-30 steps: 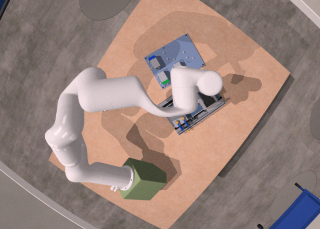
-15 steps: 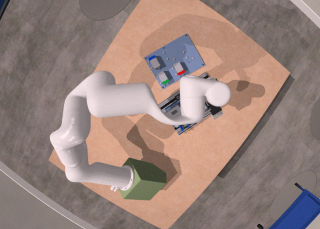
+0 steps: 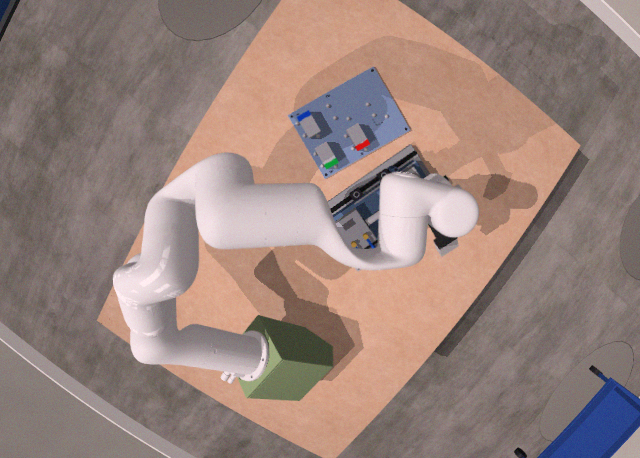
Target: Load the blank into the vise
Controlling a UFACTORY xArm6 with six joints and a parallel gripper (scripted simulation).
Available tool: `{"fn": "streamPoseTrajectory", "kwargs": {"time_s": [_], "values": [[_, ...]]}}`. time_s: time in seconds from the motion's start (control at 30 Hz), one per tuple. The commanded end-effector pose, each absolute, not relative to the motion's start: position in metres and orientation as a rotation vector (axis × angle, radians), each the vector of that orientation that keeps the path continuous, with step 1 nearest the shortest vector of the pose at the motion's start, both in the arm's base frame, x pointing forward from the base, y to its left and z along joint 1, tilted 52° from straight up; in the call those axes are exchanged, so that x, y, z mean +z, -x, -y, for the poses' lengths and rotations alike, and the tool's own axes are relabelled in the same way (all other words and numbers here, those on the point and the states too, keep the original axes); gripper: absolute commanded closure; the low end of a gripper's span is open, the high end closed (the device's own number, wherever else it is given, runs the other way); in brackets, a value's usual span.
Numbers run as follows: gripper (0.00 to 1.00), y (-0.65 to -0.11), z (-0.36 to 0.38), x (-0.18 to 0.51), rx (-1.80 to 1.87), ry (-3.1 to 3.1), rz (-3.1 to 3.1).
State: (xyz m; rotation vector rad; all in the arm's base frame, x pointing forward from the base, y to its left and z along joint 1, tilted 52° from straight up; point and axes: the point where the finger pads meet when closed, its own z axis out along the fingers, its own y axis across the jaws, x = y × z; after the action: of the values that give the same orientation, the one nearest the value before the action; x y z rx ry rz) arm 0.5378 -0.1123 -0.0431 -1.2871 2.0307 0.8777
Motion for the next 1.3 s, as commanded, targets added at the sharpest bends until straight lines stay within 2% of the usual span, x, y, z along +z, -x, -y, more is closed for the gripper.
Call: {"fn": "streamPoseTrajectory", "kwargs": {"time_s": [0.0, 0.2, 1.27], "values": [[1.0, -0.533, 0.121, -0.053, 0.876, 1.283, -2.034], [1.0, -0.526, 0.133, -0.07, 0.876, 1.283, -2.034], [1.0, -0.531, 0.125, -0.059, 0.876, 1.283, -2.034]]}}
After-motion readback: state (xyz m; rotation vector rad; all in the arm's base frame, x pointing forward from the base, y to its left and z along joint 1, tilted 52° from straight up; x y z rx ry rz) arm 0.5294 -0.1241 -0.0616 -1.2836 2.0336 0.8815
